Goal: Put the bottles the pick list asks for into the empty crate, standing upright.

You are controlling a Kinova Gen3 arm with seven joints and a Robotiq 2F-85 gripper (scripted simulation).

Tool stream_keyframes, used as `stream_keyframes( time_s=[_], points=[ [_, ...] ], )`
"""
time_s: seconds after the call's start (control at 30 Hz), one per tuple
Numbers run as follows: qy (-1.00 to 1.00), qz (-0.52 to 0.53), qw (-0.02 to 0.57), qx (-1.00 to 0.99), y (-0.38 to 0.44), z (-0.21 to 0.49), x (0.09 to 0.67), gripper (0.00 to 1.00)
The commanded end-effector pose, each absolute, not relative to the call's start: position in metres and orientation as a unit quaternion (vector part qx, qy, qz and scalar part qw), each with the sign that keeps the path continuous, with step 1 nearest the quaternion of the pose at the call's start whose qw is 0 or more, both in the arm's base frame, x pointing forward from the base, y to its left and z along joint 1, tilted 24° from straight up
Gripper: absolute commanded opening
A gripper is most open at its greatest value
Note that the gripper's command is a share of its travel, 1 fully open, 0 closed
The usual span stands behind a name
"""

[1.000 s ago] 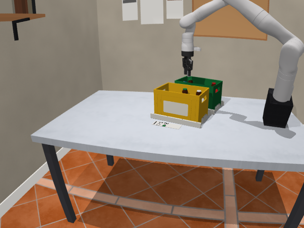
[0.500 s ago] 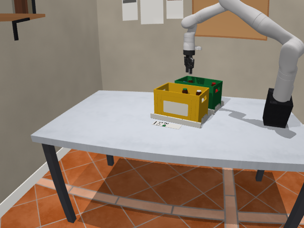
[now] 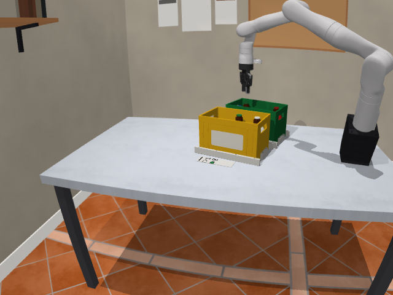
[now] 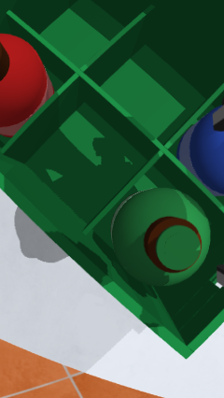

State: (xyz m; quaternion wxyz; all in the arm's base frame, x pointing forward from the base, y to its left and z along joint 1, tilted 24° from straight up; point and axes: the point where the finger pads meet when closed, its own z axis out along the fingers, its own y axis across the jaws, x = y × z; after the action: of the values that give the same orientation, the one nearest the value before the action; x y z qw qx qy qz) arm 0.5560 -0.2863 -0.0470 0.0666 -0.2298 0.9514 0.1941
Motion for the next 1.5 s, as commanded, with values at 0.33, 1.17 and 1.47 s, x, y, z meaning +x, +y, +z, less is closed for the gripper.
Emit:
stream_keyframes(
  time_s=[0.33,1.17,1.47],
  points=[
    [0.951,0.195,0.066,-0.230,-0.313,-0.057,0.558,0.67],
    [0.951,0.195,0.066,-0.230,-0.304,-0.079,0.559,0.67],
    [0.951,0.195,0.066,-0.230,-0.299,-0.090,0.559,0.67]
  ],
)
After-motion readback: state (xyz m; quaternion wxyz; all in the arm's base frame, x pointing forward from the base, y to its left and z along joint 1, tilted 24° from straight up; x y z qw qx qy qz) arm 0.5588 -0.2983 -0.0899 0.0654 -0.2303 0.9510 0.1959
